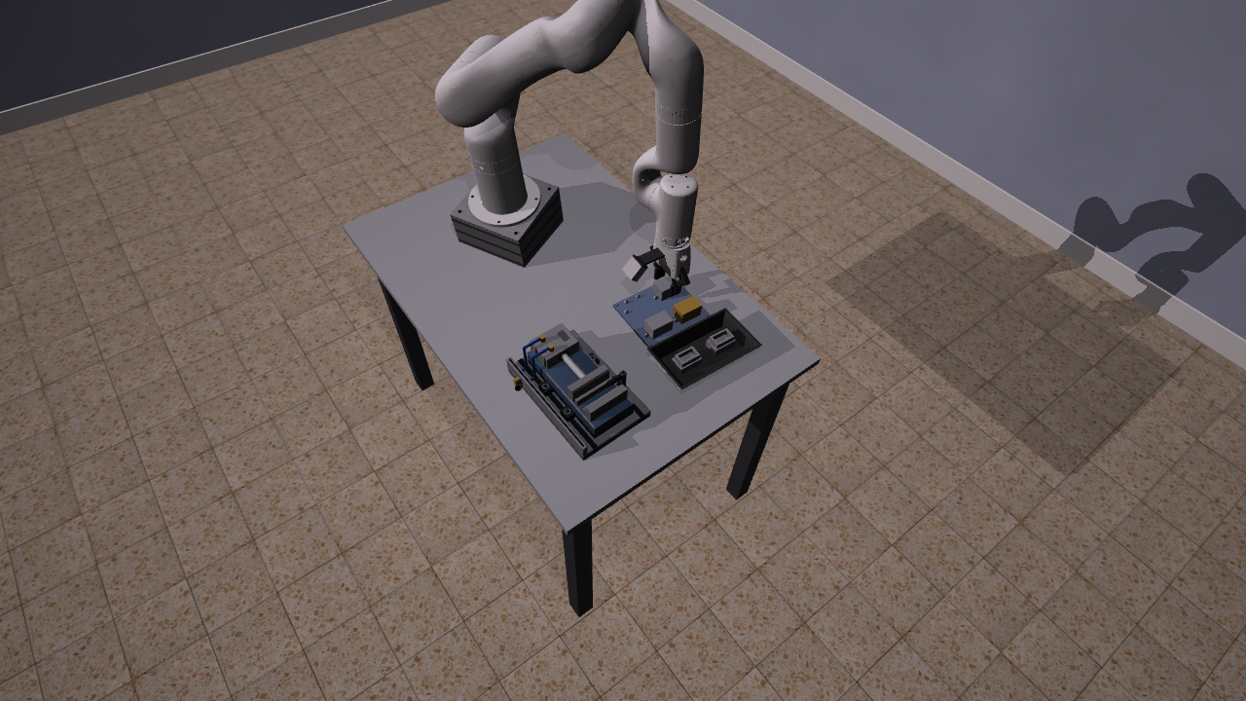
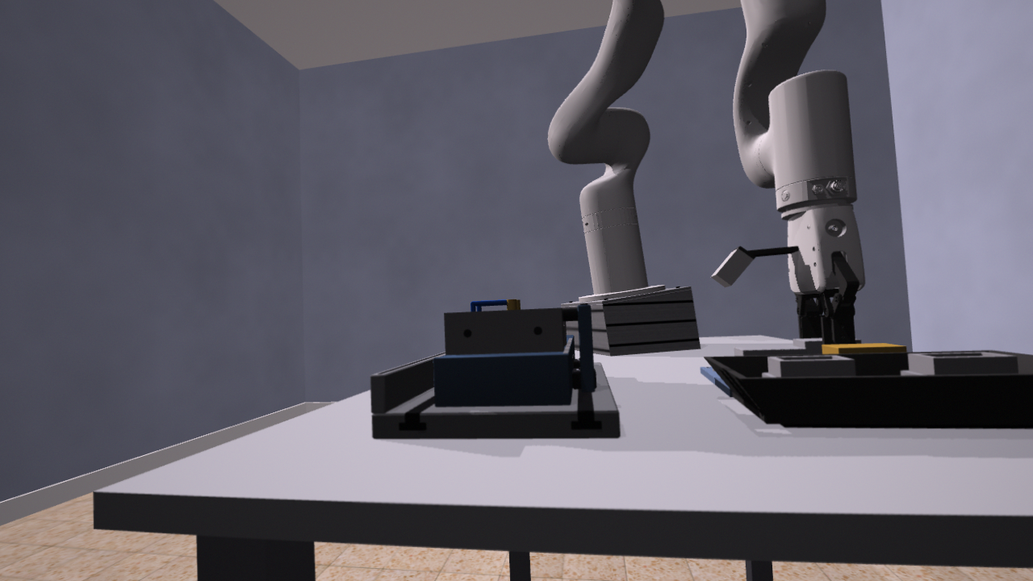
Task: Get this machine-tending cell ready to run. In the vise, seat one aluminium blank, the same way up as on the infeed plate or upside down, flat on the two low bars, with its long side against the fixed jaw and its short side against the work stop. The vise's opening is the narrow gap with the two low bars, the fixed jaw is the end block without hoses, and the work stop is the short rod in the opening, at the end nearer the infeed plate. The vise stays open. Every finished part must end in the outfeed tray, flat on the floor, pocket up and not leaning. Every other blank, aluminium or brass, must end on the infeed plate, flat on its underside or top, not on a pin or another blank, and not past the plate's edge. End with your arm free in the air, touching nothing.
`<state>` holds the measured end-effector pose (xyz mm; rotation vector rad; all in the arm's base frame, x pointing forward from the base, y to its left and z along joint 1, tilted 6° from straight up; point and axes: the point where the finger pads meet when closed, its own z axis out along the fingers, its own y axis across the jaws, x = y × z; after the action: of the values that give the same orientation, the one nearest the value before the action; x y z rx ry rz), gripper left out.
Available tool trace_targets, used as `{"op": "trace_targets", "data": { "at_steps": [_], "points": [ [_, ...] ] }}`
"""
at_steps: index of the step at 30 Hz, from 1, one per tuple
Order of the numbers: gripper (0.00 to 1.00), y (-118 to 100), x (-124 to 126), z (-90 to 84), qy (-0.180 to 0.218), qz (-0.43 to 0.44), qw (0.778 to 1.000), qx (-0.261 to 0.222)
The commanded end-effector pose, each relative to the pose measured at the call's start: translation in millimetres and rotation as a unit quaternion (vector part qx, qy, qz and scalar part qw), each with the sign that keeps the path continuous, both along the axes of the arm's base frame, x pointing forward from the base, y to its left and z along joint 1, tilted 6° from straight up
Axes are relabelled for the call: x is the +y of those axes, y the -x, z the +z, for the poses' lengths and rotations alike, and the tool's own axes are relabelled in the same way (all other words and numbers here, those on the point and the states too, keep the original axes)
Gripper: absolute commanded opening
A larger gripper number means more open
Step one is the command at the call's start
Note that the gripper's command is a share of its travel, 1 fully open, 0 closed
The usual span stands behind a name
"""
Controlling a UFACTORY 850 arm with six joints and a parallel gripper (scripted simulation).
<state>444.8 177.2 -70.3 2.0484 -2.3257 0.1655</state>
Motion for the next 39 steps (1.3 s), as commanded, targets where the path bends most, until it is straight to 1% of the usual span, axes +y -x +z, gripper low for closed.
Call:
{"op": "trace_targets", "data": {
  "at_steps": [1, 2, 39],
  "points": [
    [0.69, -0.7, 0.4, 0.5, 0.0, 0.0, 1.0, -0.001],
    [0.0, -0.7, 0.4, 0.5, 0.0, 0.0, 1.0, -0.001],
    [0.0, -0.7, 0.4, 0.5, 0.0, 0.0, 1.0, -0.001]
  ]
}}
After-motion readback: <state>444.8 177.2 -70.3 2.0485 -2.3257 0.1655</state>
